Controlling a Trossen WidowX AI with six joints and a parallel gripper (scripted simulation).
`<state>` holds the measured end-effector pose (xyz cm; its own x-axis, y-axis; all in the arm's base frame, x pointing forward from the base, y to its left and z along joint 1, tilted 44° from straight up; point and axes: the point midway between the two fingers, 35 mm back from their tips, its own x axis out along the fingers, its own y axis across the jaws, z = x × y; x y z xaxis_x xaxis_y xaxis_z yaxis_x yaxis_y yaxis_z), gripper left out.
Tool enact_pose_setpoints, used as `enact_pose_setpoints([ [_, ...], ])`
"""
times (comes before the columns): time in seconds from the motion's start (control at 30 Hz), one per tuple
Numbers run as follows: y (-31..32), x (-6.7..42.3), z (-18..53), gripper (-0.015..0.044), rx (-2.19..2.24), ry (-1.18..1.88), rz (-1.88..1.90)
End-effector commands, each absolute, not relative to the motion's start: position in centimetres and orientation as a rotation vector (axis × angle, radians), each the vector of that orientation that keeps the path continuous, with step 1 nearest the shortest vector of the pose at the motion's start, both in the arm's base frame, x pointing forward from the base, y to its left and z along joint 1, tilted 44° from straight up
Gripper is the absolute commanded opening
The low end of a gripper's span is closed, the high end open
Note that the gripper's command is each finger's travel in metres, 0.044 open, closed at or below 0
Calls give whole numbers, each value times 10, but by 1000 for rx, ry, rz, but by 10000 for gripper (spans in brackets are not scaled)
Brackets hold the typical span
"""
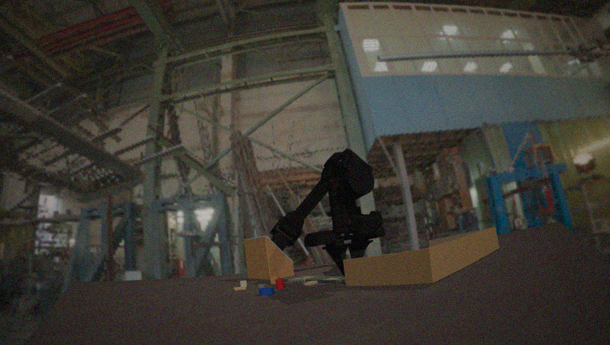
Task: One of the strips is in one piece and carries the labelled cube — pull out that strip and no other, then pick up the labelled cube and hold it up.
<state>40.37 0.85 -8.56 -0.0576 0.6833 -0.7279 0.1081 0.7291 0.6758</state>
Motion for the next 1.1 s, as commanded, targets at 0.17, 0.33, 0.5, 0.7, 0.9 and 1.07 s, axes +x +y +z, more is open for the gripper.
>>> enact_pose_setpoints([
  [0.17, 8, 403, -85, 20, 658, 1582, 529],
  [0.33, 0, 389, -74, 0, 658, 1584, 526],
  [0.5, -9, 371, -62, 0, 660, 1586, 523],
  [0.7, -17, 349, -49, 0, 666, 1585, 524],
  [0.9, -18, 341, -48, 0, 666, 1586, 523],
  [1.07, -18, 323, -46, 0, 665, 1589, 522],
])
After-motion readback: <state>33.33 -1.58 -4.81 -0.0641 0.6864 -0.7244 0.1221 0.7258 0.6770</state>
